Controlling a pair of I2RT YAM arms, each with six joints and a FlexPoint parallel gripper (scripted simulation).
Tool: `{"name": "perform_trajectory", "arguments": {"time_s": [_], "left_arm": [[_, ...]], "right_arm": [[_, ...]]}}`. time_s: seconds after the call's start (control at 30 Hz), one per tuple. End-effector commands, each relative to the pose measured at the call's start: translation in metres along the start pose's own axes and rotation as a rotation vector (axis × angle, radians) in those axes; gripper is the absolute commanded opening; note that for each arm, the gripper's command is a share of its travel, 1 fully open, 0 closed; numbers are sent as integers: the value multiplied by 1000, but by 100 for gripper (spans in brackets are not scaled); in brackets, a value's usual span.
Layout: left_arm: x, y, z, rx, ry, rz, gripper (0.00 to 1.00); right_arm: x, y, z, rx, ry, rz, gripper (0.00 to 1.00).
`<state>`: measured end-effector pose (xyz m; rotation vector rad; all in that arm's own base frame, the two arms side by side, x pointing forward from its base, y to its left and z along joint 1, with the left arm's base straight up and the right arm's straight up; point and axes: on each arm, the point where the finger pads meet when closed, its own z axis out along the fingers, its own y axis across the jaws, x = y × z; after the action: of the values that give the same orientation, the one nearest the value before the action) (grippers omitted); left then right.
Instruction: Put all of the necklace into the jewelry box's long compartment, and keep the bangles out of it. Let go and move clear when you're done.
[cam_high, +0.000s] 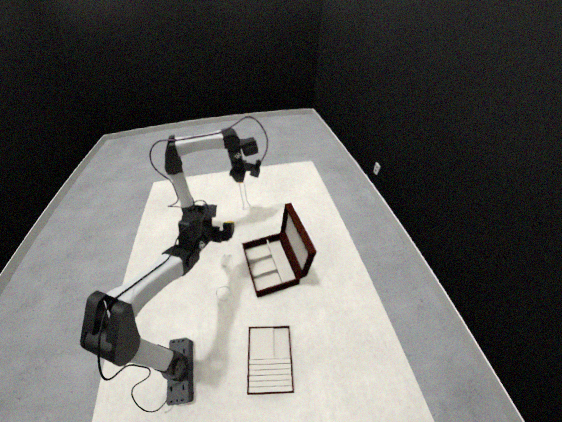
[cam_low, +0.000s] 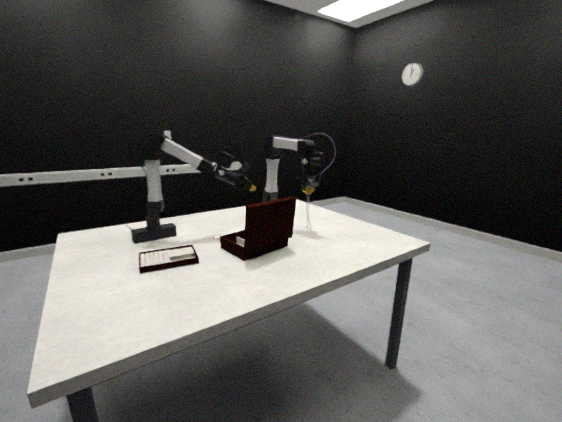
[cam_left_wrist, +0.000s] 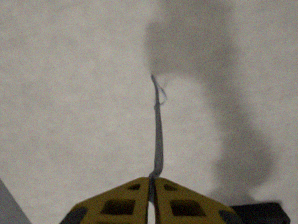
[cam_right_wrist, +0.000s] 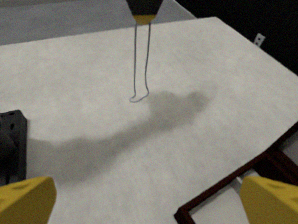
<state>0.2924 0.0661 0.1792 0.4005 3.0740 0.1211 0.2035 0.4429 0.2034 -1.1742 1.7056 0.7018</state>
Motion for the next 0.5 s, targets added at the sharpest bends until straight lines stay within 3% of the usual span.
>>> {"name": "perform_trajectory", "arguments": {"time_s": [0.0,0.47], "left_arm": [[-11,-8,-15,-68,-72,20,0],[-53,-60,-41,-197,-168,195,0]], "right_arm": [[-1,-3,-19,-6,20,-21,100],[-2,-14,-52,8,57,-41,100]]}}
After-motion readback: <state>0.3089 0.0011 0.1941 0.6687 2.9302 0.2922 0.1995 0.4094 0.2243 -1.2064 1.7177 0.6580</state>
